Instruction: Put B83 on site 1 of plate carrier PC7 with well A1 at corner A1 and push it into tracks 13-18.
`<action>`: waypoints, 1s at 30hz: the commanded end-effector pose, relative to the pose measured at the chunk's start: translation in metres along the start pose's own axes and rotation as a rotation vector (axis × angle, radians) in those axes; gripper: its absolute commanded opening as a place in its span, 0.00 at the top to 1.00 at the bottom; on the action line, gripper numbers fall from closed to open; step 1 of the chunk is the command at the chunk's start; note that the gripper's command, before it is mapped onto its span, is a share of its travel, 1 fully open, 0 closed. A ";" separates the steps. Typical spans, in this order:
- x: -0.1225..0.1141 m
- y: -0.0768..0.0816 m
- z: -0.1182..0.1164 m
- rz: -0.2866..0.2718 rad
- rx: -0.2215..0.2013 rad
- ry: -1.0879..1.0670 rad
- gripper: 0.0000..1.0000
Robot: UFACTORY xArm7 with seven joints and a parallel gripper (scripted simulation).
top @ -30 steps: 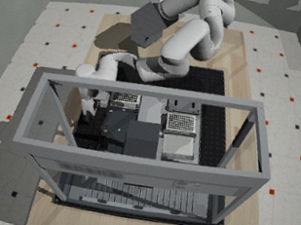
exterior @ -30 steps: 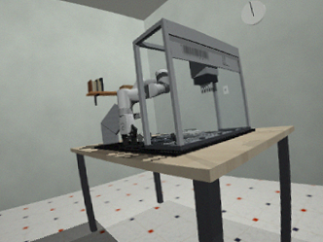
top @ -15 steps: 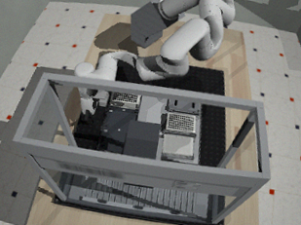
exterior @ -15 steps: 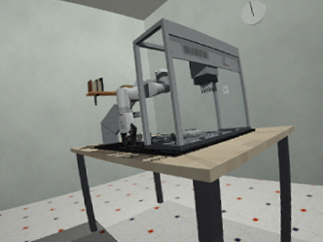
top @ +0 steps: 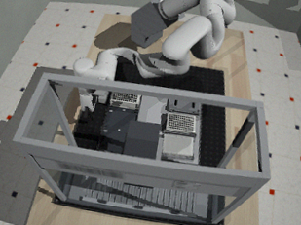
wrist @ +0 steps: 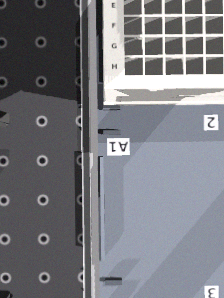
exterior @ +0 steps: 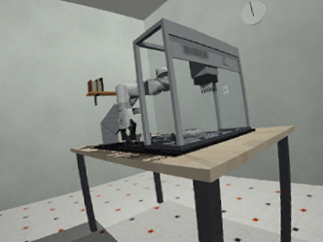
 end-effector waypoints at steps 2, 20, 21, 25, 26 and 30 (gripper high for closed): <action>-0.001 0.014 0.001 -0.004 -0.004 0.000 0.00; -0.001 0.039 0.001 -0.005 -0.004 0.000 0.00; -0.001 0.039 0.001 -0.005 -0.004 0.000 0.00; -0.001 0.045 0.001 -0.005 -0.004 0.000 0.00; -0.001 0.047 0.001 -0.005 -0.004 0.000 0.00; -0.001 0.054 0.001 -0.005 -0.004 0.000 0.00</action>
Point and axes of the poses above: the point where the finger pads meet when closed, its own y axis back along the fingers, its own z axis across the jaws, x = y × z, the point moved 4 cm from there along y, back along the fingers, and after that the axes turned 6 degrees about -y, right-handed, at the moved point
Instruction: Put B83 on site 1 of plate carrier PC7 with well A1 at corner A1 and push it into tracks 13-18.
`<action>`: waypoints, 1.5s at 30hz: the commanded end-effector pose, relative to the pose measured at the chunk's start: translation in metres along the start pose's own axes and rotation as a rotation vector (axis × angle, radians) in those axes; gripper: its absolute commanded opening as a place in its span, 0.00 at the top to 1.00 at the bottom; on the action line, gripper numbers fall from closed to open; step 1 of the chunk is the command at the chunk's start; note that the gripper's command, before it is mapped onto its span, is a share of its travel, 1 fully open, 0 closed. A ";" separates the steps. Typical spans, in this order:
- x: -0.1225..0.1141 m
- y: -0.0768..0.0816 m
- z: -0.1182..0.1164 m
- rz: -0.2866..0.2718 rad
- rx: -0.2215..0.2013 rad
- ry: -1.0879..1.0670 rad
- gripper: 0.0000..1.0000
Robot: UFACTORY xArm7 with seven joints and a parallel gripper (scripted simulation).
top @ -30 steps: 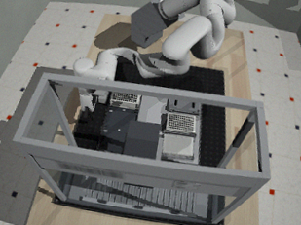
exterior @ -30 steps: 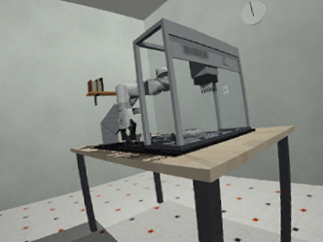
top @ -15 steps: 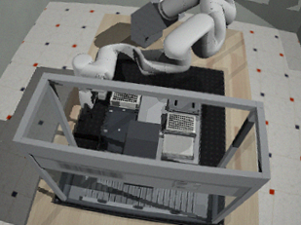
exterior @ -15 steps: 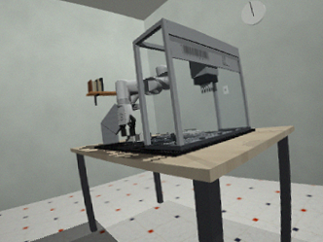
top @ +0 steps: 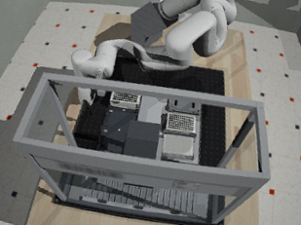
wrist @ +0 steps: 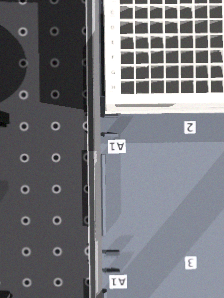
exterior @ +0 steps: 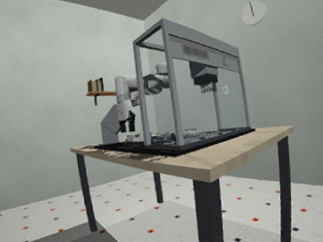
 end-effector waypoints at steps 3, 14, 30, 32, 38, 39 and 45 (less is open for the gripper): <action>-0.001 0.015 0.001 -0.005 -0.004 0.000 0.00; -0.001 0.030 0.001 -0.005 -0.004 0.000 0.00; -0.001 0.047 0.001 -0.005 -0.004 0.000 0.00; -0.001 0.047 0.001 -0.005 -0.004 0.000 0.00; 0.006 0.047 -0.012 -0.004 -0.004 -0.100 0.18; 0.008 0.047 -0.017 -0.004 -0.004 -0.134 0.18; 0.017 0.047 -0.035 -0.004 -0.005 -0.267 0.18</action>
Point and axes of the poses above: the point where the finger pads meet when closed, its own y axis back along the fingers, its own z axis across the jaws, x = y × z, the point moved 4 cm from there along y, back along the fingers, and after that the axes turned 6 degrees about -y, right-handed, at the moved point
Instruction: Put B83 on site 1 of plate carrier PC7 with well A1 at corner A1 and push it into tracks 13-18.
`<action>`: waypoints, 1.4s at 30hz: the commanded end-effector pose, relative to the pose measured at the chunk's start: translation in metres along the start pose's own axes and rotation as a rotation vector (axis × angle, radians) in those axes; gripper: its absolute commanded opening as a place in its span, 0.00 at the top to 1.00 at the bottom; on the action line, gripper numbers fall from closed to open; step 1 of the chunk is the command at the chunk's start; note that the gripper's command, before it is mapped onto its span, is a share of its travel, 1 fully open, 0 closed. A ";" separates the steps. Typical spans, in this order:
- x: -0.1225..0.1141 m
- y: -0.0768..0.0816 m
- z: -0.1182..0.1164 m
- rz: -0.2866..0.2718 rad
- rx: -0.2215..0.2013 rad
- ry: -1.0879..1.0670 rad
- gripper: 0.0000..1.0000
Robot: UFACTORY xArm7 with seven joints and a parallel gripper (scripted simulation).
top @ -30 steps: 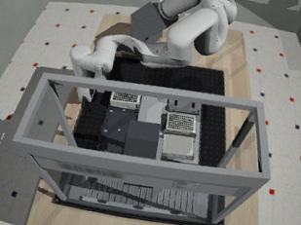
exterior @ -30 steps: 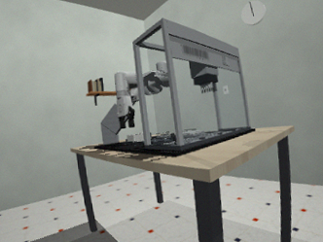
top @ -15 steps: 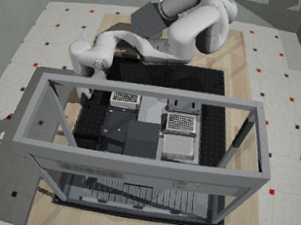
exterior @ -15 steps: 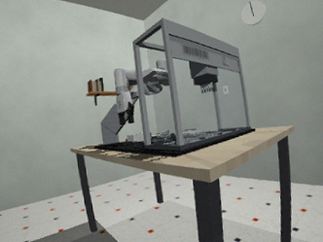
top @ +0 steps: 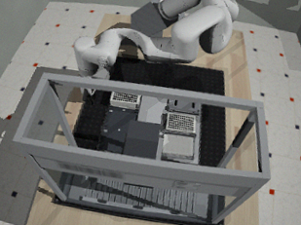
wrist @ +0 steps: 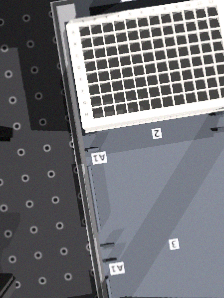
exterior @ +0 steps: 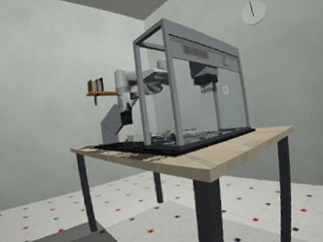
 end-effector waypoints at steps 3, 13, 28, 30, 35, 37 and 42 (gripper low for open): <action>0.010 0.004 -0.030 -0.008 -0.008 -0.221 0.18; 0.024 0.003 -0.073 -0.007 -0.009 -0.521 0.18; 0.047 0.002 -0.139 -0.004 -0.011 -0.988 0.18; 0.049 0.002 -0.144 -0.004 -0.011 -1.021 0.18; 0.055 0.002 -0.163 -0.003 -0.011 -1.154 0.18; 0.058 0.002 -0.172 -0.003 -0.011 -1.221 0.18; 0.066 0.001 -0.196 -0.002 -0.011 -1.388 0.18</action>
Point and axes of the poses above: the point where the finger pads meet when closed, its own y axis back along the fingers, its own z axis across the jaws, x = y × z, the point moved 4 cm from there along y, back along the fingers, and after that the axes turned 6 degrees about -y, right-handed, at the moved point
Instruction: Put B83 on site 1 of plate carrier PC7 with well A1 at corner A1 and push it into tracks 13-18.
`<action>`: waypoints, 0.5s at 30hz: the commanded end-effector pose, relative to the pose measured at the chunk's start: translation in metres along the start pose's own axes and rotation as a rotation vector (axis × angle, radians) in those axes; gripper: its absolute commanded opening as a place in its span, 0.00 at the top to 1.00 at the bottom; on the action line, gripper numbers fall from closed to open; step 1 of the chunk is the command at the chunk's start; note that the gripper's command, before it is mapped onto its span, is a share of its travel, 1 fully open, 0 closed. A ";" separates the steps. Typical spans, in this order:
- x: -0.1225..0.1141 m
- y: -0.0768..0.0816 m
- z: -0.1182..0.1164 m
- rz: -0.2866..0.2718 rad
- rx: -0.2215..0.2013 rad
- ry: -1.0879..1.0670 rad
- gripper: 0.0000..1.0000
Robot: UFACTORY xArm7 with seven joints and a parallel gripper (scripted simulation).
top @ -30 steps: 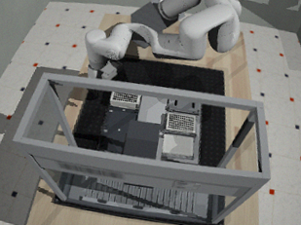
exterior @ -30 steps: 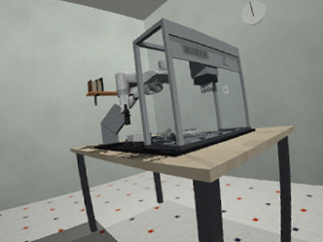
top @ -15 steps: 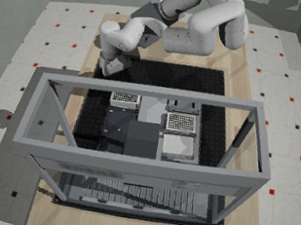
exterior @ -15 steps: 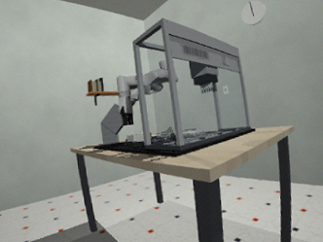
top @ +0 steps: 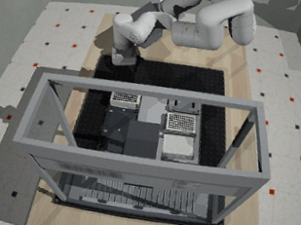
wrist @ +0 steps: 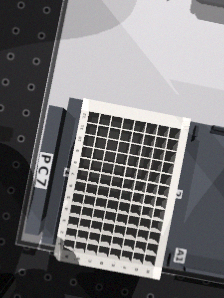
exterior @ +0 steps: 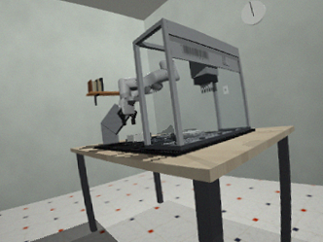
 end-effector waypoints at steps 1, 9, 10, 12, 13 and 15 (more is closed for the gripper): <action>-0.018 0.003 -0.015 0.000 -0.015 -0.202 0.18; -0.018 0.003 -0.015 0.000 -0.015 -0.206 0.18; -0.018 0.003 -0.015 0.000 -0.015 -0.206 0.18; -0.018 0.003 -0.015 0.000 -0.015 -0.206 0.18; -0.018 0.003 -0.015 0.000 -0.015 -0.206 0.18; -0.018 0.003 -0.015 0.000 -0.015 -0.206 0.18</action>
Point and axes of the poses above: the point where the finger pads meet when closed, its own y axis back along the fingers, its own z axis across the jaws, x = y × z, the point moved 4 cm from there along y, back along the fingers, and after that the axes turned 6 degrees about -y, right-handed, at the moved point
